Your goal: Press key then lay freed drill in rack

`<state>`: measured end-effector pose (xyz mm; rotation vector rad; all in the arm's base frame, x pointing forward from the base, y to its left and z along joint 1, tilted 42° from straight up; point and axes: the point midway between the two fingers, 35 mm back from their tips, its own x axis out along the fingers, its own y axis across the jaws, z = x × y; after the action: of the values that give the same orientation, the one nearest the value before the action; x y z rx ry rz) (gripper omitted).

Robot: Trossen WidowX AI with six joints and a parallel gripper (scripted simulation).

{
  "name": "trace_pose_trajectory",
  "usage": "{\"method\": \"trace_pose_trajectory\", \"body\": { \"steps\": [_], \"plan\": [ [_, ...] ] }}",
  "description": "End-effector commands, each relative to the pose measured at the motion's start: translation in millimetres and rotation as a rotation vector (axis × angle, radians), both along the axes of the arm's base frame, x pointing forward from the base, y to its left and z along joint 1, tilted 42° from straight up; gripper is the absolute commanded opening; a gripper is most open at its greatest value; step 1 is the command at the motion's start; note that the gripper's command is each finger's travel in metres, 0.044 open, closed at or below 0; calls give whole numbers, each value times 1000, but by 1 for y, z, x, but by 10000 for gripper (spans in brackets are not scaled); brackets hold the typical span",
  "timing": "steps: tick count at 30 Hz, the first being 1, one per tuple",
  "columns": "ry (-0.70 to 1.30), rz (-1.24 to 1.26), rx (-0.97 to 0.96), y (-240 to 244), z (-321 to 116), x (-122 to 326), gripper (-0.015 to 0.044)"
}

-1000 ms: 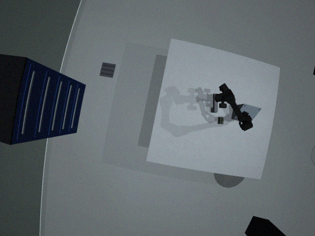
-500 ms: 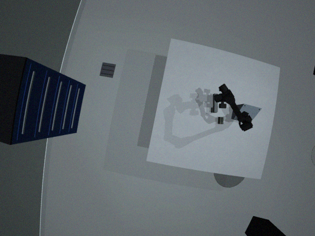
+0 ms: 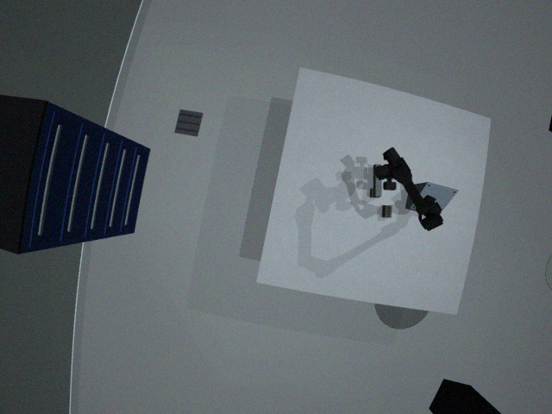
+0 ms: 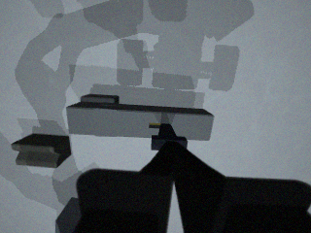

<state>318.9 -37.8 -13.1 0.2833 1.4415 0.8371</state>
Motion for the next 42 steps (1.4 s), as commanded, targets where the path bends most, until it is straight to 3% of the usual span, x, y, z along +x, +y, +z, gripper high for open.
{"method": "trace_pose_trajectory", "body": {
  "steps": [1, 42],
  "plan": [
    [18, 11, 4, 6, -7, -4, 0],
    [18, 11, 5, 13, -17, -11, 0]
  ]
}}
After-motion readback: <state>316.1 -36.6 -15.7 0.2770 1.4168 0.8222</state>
